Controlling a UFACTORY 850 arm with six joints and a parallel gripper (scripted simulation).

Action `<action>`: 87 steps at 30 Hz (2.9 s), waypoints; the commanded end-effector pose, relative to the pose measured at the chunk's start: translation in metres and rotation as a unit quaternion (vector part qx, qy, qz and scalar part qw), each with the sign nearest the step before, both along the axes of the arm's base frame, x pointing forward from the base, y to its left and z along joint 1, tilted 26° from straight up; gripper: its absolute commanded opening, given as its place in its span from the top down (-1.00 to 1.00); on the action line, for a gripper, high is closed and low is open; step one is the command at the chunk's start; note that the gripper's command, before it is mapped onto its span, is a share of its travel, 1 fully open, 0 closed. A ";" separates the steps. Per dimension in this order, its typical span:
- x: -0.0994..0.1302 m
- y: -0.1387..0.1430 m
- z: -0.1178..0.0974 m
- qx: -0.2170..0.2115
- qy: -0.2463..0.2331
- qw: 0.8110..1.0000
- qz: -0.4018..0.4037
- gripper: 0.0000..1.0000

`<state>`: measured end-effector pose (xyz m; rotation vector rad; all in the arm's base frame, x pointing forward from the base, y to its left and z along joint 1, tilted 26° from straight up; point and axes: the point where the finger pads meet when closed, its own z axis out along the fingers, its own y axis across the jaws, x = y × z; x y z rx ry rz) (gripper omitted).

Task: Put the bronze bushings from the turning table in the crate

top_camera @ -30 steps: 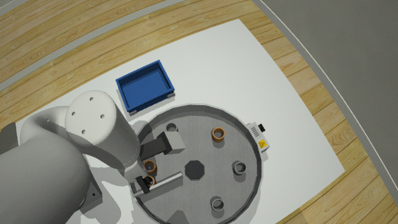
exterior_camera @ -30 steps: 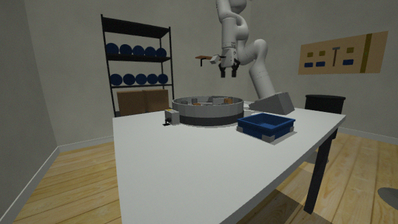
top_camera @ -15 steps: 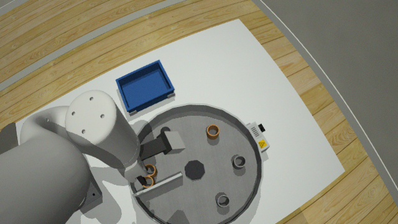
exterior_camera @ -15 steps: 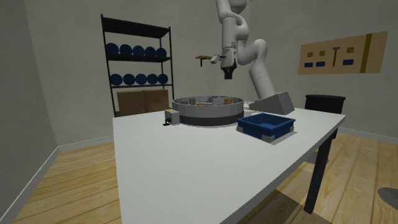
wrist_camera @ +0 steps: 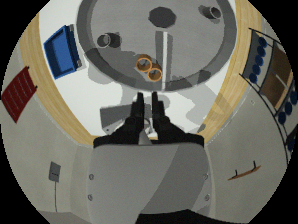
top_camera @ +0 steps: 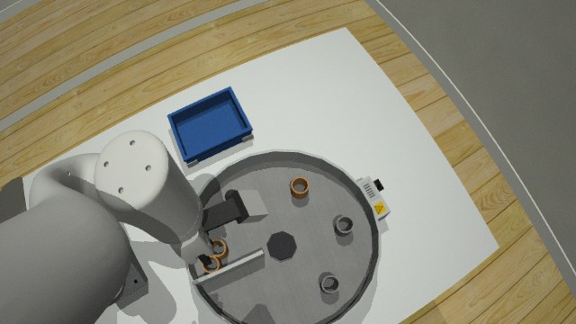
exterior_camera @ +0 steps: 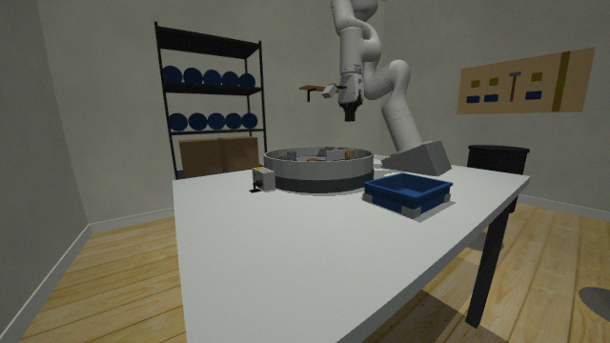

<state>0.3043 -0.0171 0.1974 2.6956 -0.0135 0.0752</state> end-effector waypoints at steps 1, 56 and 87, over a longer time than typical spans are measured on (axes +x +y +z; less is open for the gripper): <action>0.001 0.000 0.000 0.000 -0.001 1.000 0.000 0.77; 0.001 0.000 0.000 0.000 -0.001 1.000 0.000 0.69; 0.001 0.000 0.000 0.000 -0.001 1.000 0.000 0.69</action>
